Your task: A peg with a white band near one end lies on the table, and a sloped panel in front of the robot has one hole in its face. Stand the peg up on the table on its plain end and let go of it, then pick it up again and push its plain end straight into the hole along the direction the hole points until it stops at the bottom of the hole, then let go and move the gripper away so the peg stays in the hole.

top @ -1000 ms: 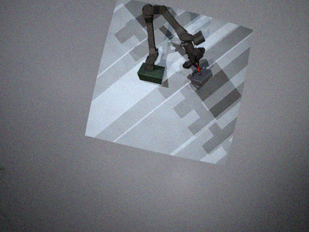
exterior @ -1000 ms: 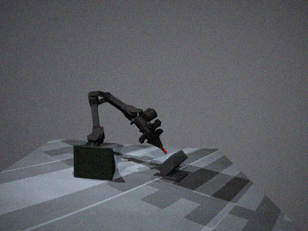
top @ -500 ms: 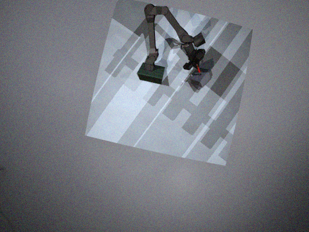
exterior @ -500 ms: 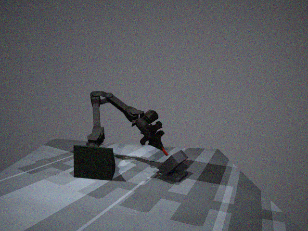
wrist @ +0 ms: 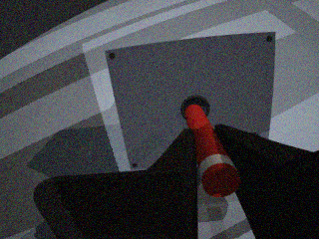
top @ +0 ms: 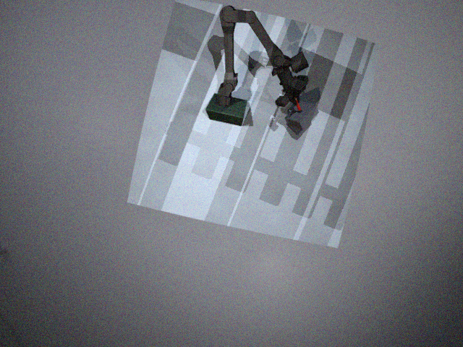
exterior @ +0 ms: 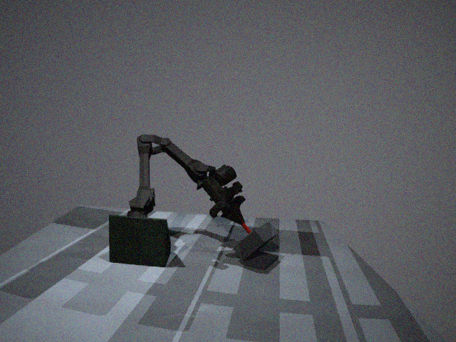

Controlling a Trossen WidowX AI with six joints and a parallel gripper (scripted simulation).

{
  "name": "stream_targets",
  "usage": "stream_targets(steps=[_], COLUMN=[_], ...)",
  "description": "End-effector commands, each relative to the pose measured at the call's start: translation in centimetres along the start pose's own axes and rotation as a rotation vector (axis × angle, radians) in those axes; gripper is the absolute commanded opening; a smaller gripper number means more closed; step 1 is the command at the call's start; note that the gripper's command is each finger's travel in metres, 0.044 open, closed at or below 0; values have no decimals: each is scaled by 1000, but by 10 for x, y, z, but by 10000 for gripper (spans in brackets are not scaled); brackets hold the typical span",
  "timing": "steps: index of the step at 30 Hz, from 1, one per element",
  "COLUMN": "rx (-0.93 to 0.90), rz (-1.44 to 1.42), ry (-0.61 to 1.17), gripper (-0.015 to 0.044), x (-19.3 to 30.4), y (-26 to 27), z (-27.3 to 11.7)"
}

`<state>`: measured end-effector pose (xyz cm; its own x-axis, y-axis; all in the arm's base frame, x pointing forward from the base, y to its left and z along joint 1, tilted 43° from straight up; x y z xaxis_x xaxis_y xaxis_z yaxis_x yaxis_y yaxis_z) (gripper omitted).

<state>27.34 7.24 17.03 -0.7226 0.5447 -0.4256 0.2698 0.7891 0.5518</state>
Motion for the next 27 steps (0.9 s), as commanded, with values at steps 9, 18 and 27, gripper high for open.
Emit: stream_targets(steps=[9, 18, 27], rx=[-2, -2, -2], rz=[-1, -1, -1], ry=[-2, -2, -2], gripper=[0, 0, 0], x=[0, 1, 2], y=[-1, -3, -4], z=[0, 2, 5])
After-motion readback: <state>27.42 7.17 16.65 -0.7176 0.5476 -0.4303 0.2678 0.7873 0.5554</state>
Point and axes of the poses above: the point midway between the two fingers, 35 mm back from their tips, its own z axis out along the fingers, its own y axis across the jaws, x = y × z, the point moved 10 cm from there along -z, back along the fingers, and after that the axes turned 6 degrees about -z, right-handed, at the moved point
